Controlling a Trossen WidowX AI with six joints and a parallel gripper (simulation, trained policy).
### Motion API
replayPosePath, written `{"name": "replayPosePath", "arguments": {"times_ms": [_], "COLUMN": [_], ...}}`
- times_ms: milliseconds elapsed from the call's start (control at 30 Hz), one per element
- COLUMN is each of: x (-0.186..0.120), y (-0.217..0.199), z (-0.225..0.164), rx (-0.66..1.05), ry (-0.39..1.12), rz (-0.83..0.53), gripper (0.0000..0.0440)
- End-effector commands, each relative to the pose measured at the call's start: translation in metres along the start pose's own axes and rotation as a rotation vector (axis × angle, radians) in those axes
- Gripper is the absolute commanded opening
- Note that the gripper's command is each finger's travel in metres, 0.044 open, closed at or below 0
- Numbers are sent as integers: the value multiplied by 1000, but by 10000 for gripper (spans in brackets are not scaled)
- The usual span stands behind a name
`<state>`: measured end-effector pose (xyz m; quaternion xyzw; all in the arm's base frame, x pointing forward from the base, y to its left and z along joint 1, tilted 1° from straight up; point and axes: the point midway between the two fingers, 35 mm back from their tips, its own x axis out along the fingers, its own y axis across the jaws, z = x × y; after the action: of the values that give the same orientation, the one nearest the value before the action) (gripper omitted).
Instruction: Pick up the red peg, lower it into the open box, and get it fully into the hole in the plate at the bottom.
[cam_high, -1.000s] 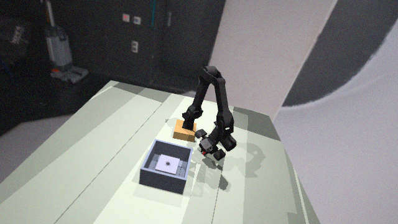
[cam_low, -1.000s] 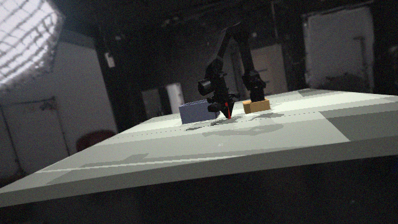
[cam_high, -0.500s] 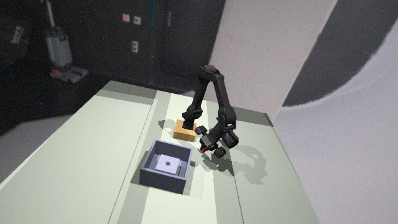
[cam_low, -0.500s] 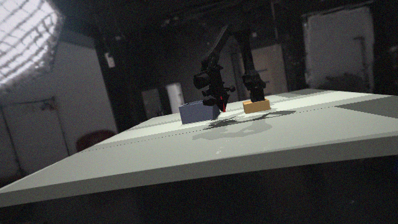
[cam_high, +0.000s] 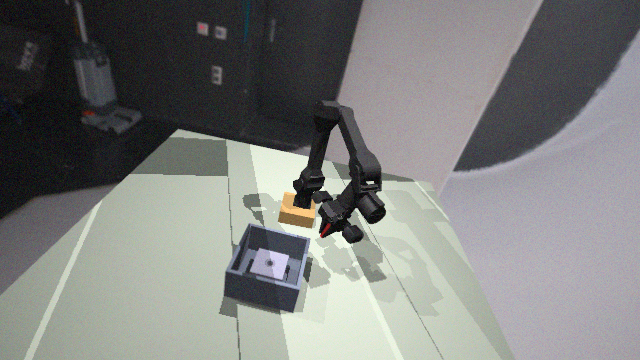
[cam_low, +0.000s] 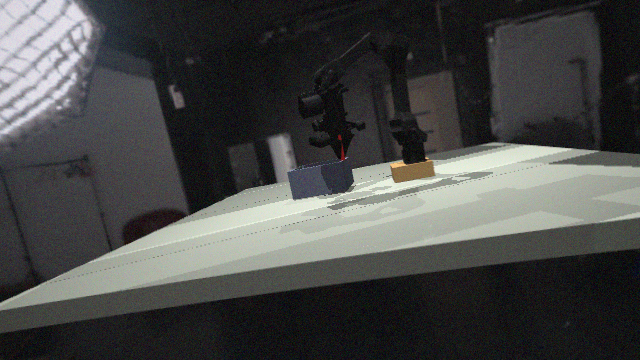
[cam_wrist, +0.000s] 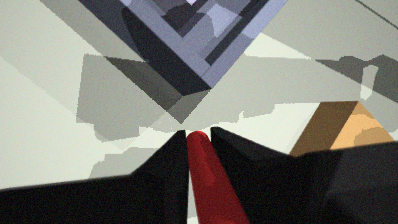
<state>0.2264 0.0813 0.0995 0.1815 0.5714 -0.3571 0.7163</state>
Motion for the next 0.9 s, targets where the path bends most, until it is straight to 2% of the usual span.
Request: {"name": "replayPosePath", "arguments": {"times_ms": [0, 367, 867], "x": [-6, 1, 40], "y": [-3, -10, -18], "z": [21, 74, 133], "rx": [52, 176, 208], "ry": [-28, -63, -51], "rz": [-1, -2, 10], "gripper": [0, 0, 0]}}
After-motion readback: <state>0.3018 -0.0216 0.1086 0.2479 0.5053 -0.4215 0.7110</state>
